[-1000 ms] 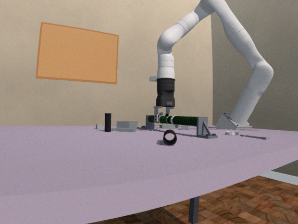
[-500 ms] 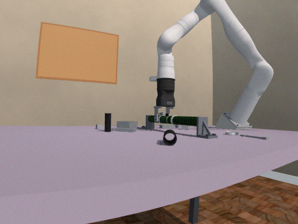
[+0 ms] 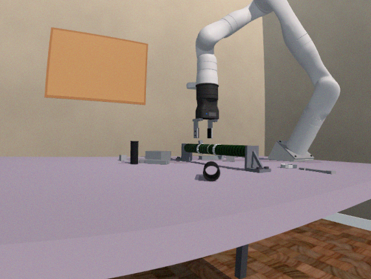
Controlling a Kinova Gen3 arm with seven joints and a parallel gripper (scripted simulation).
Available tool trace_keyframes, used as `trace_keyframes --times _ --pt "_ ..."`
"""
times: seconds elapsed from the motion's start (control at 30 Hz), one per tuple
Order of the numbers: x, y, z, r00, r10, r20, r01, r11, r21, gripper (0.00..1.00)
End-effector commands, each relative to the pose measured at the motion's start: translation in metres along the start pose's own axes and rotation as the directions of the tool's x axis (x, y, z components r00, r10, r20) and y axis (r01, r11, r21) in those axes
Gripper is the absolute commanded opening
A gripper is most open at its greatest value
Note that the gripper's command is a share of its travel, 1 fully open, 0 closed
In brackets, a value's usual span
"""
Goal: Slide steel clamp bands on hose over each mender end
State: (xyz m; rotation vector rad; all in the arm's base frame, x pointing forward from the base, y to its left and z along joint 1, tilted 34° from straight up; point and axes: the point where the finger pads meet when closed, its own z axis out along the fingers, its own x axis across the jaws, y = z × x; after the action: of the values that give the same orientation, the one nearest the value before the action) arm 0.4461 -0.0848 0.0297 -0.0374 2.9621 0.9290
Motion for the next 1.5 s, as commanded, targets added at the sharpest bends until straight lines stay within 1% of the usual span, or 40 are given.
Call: trace_keyframes --times 0.0,0.6,0.7,0.9,0.97,1.07,1.47 --pt "-0.003 -0.004 -0.015 1.0 0.003 0.015 -0.003 1.0 0.01 1.0" --pt "-0.003 -0.004 -0.016 1.0 0.003 0.015 -0.003 1.0 0.01 1.0" --pt "-0.003 -0.003 -0.026 1.0 0.003 0.015 -0.003 1.0 0.01 1.0" --pt "-0.003 -0.003 -0.059 1.0 0.003 0.015 -0.003 1.0 0.01 1.0" --pt "-0.003 -0.003 -0.059 1.0 0.003 0.015 -0.003 1.0 0.01 1.0" --pt "-0.003 -0.003 -0.065 1.0 0.003 0.015 -0.003 1.0 0.01 1.0" --pt "-0.003 -0.003 -0.065 1.0 0.003 0.015 -0.003 1.0 0.01 1.0"
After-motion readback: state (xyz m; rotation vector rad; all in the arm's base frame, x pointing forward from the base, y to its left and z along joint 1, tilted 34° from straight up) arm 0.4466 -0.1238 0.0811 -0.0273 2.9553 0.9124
